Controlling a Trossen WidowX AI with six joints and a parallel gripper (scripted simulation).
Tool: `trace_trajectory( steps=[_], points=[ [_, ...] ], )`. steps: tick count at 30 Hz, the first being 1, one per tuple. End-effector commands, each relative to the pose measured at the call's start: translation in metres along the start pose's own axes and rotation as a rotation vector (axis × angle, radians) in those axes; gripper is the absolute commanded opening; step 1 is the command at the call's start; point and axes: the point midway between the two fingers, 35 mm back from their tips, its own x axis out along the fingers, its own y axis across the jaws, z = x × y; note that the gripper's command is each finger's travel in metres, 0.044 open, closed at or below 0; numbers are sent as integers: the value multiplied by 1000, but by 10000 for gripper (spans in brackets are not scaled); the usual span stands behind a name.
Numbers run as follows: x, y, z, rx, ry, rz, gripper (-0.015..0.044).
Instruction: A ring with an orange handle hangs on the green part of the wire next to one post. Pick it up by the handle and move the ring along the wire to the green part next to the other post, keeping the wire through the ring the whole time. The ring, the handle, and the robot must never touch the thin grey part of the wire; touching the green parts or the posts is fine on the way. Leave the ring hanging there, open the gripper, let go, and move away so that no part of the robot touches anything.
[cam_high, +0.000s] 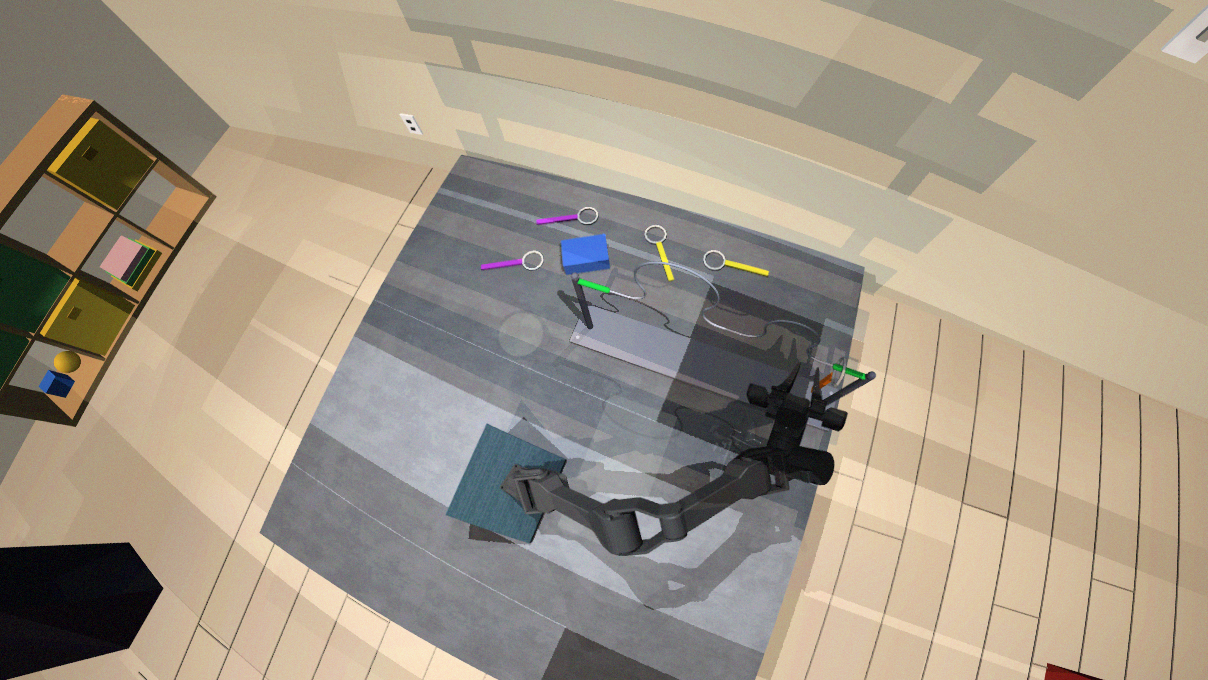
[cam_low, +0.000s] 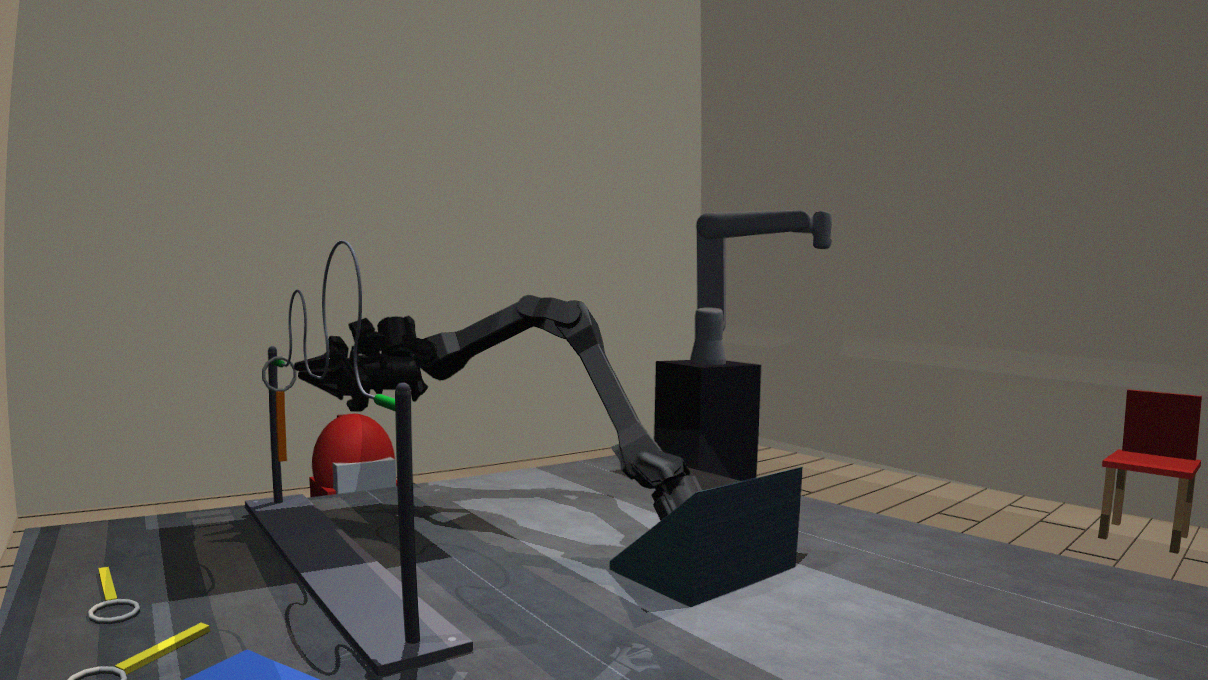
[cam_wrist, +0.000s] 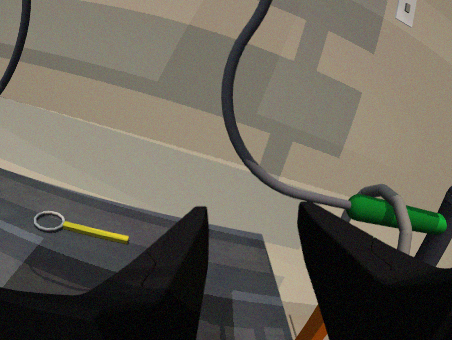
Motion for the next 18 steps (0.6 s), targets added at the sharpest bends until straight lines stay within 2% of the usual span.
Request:
trace_trajectory(
  steps=[1,12,18],
  points=[
    [-19,-7,-61,106,47,14,160],
    [-86,-11,-188,281,69,52,160],
    [-89,-11,-194,290,69,54,160]
  ],
)
